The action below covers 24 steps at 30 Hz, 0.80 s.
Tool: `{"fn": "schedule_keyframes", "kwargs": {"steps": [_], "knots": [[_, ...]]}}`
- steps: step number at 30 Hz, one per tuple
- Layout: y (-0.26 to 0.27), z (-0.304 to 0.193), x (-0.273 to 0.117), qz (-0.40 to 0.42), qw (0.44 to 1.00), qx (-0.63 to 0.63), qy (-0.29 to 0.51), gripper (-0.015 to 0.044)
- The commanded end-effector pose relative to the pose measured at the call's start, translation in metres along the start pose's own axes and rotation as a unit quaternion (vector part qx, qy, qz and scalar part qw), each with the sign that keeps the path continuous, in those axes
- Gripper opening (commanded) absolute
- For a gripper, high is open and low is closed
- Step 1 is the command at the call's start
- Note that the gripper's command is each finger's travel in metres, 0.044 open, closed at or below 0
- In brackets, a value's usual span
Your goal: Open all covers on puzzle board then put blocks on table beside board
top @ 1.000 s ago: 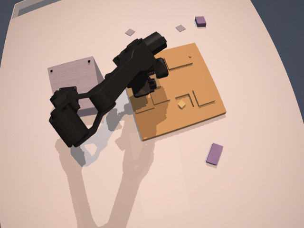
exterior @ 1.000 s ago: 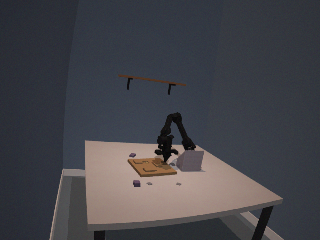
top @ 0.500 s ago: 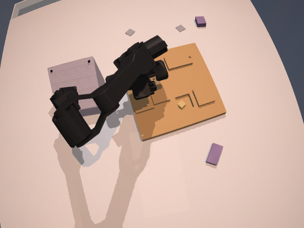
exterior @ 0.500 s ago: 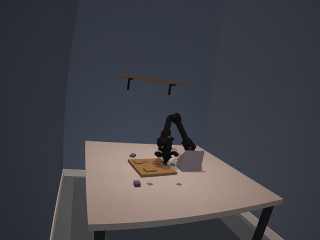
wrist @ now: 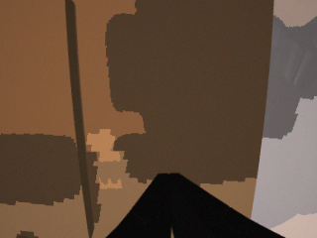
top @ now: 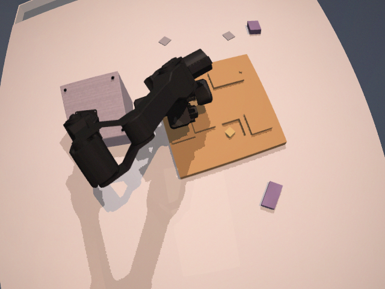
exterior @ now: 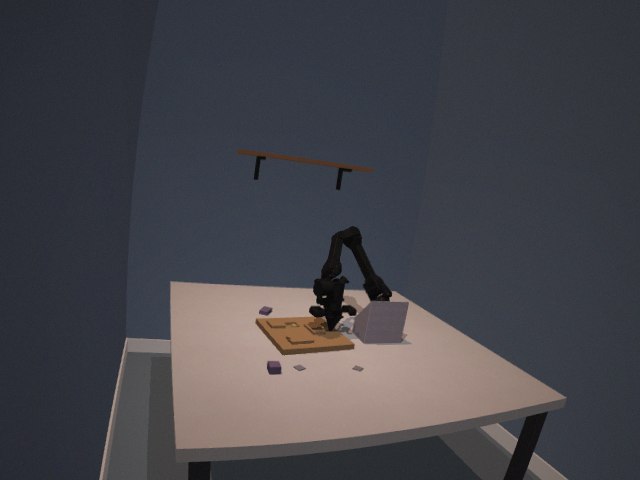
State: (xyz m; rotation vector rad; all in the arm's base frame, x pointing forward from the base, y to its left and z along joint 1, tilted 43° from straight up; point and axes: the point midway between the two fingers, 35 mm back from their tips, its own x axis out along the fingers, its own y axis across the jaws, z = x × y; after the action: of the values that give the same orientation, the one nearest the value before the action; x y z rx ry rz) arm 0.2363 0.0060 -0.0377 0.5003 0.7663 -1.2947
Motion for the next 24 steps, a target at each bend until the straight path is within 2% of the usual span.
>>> {"fn": "schedule_keyframes", "kwargs": {"steps": [1, 24], "knots": [[-0.001, 0.003, 0.001, -0.001, 1.0, -0.004, -0.002, 0.0], [0.002, 0.024, 0.001, 0.0, 1.0, -0.004, 0.0, 0.0]]}}
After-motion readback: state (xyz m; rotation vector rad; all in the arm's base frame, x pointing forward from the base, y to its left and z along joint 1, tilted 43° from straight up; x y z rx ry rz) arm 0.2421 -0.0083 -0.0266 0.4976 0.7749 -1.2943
